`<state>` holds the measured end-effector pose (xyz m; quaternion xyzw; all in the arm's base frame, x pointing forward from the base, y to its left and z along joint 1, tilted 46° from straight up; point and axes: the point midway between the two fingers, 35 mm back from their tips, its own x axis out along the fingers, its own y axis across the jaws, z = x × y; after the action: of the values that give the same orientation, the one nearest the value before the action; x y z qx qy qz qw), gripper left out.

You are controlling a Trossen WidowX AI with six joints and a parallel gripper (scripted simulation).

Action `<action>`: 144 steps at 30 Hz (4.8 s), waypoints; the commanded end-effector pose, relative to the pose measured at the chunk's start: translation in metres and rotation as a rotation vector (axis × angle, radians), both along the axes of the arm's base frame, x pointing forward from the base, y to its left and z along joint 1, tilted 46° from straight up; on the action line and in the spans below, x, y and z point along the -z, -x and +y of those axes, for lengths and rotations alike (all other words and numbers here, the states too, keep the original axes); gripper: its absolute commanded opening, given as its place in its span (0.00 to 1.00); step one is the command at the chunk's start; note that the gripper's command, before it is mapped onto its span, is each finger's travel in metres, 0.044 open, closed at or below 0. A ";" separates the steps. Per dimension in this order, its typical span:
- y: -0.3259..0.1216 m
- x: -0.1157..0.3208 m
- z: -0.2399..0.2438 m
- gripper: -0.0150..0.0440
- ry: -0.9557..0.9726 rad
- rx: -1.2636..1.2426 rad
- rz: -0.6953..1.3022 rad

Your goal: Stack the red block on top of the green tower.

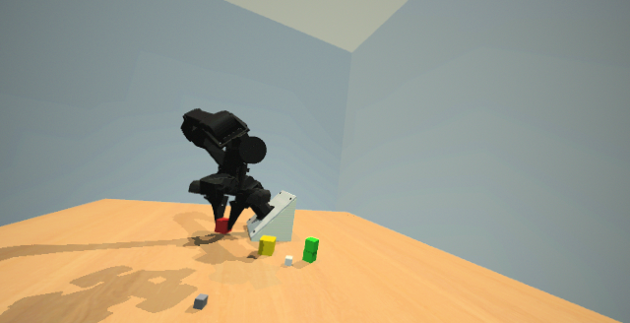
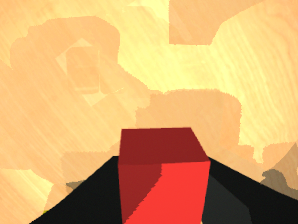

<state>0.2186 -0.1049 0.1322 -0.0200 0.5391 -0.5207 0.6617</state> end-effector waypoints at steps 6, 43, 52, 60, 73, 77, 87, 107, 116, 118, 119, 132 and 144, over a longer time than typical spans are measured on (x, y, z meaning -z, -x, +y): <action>-0.006 -0.029 0.030 0.25 -0.003 0.001 -0.006; -0.054 0.074 0.144 0.25 -0.032 -0.005 -0.011; -0.049 0.115 0.180 0.25 -0.022 -0.001 -0.011; -0.045 0.132 0.190 0.25 -0.015 0.001 -0.012; -0.039 0.153 0.165 0.25 -0.014 0.001 -0.012; -0.038 0.161 0.157 0.25 -0.013 0.001 -0.012; -0.036 0.173 0.145 0.25 -0.012 0.001 -0.013; -0.036 0.174 0.144 0.25 -0.012 0.001 -0.013; -0.036 0.173 0.145 0.25 -0.012 0.001 -0.013; -0.035 0.174 0.144 0.30 -0.013 0.005 -0.013; -0.035 0.174 0.144 0.34 -0.013 0.005 -0.013; -0.035 0.174 0.144 0.92 -0.013 0.005 -0.013; -0.035 0.174 0.144 1.00 -0.013 0.005 -0.013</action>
<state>0.2540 0.0394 -0.0413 -0.0115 0.5385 -0.5188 0.6639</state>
